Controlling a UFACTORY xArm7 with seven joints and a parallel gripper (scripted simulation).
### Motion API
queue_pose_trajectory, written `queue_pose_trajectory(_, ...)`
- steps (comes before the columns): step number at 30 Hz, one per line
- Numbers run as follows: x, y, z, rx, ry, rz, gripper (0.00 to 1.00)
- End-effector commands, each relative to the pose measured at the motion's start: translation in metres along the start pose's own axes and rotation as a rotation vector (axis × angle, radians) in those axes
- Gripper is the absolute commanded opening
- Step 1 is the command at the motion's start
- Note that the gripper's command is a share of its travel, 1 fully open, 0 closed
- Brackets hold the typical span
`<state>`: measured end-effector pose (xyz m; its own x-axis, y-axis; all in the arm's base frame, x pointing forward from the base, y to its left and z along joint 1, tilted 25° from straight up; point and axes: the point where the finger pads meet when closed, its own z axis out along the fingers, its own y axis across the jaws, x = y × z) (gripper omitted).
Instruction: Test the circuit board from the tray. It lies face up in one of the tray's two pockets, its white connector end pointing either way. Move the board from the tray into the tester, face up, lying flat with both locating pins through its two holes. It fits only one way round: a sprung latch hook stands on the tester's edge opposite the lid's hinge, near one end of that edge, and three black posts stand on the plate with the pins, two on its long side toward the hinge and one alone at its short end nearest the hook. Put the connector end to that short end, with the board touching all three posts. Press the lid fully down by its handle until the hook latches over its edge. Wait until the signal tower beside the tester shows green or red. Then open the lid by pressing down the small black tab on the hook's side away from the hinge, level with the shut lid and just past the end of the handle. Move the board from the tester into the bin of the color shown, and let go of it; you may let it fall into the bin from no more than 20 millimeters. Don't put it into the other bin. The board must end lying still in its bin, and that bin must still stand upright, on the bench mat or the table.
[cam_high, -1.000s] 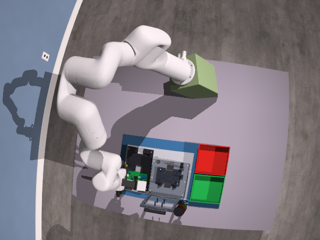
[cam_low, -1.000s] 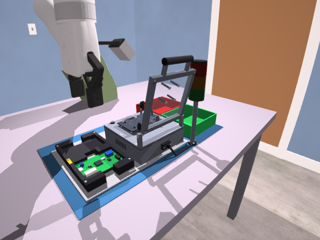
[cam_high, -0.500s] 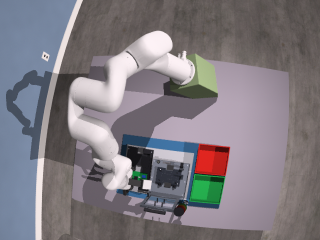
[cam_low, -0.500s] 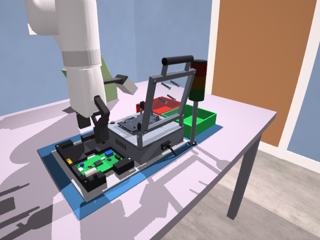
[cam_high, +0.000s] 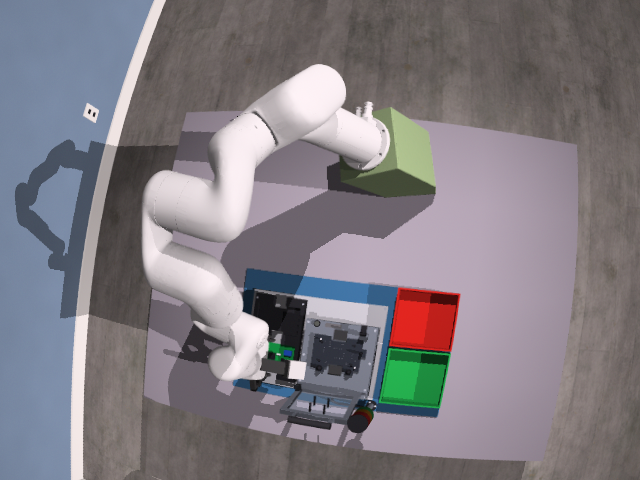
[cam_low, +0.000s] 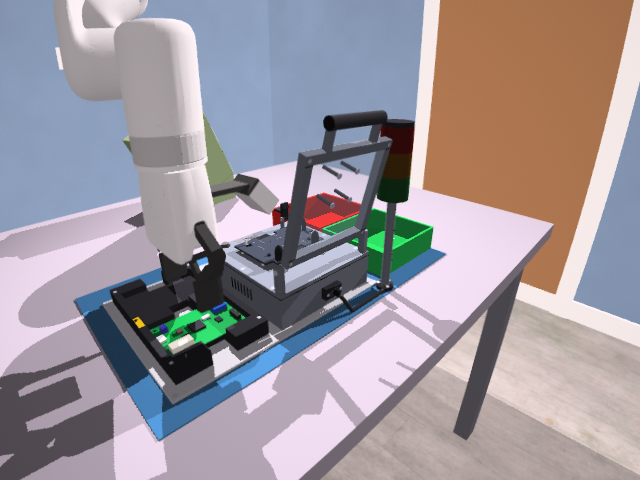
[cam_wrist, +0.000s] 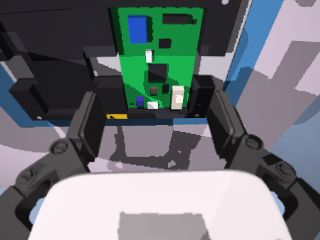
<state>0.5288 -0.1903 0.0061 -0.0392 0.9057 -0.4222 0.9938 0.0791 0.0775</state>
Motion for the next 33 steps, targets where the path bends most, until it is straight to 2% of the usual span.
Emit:
queue_pose_trajectory(1, 0.000, 0.002, 0.000, -0.003, 0.000, 0.000, 1.00)
queue_pose_trajectory(15, 0.000, 0.002, 0.003, -0.003, 0.000, 0.000, 1.00)
queue_pose_trajectory(24, 0.000, 0.003, 0.024, -0.003, 0.000, 0.000, 1.00)
queue_pose_trajectory(33, 0.000, 0.004, 0.038, -0.003, 0.000, 0.000, 1.00)
